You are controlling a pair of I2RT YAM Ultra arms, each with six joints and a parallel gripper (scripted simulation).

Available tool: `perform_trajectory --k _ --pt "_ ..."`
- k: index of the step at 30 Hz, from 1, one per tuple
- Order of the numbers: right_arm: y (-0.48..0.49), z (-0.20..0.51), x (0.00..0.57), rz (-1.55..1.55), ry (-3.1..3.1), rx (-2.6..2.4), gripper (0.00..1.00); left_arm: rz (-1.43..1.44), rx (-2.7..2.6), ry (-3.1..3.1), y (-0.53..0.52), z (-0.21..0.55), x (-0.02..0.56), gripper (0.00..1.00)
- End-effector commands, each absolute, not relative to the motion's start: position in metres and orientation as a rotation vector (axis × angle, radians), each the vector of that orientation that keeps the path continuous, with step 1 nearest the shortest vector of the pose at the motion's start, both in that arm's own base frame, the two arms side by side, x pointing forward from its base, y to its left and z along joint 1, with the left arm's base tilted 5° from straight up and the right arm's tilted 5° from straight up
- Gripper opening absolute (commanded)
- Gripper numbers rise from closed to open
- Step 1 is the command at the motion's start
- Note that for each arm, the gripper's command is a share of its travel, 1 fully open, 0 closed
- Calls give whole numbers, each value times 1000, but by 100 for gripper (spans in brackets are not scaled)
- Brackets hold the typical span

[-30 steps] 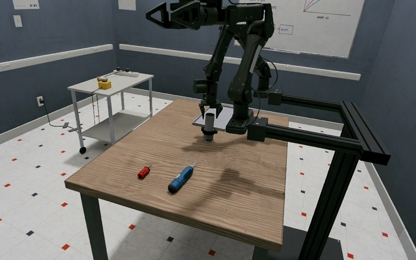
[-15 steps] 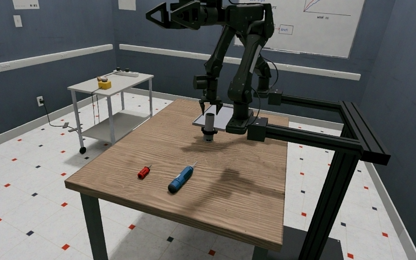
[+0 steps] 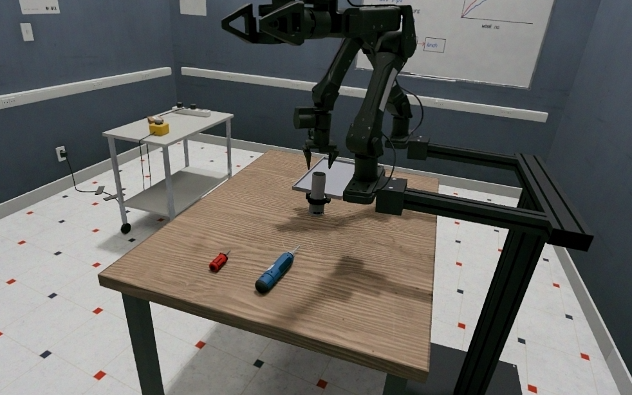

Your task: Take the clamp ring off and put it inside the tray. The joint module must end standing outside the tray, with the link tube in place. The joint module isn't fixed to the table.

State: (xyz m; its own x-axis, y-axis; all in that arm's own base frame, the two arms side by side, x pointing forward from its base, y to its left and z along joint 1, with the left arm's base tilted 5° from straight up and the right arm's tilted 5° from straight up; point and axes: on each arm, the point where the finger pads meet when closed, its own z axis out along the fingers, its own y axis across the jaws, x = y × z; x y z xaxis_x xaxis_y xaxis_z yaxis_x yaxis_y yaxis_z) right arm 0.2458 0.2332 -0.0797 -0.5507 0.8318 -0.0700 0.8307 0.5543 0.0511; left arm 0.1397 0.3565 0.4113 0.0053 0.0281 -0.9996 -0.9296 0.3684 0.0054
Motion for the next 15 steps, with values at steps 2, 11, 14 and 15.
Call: perform_trajectory --k 2,11,14,15 --pt "245 -62 250 67 2684 1439 80 940 -928 1335 355 420 135 100" --pt "245 -43 248 67 2684 1439 80 940 -928 1335 355 420 135 100" --pt "245 -36 247 67 2684 1439 80 940 -928 1335 355 420 135 100" --pt "245 -36 247 67 2684 1439 80 940 -928 1335 355 420 135 100"
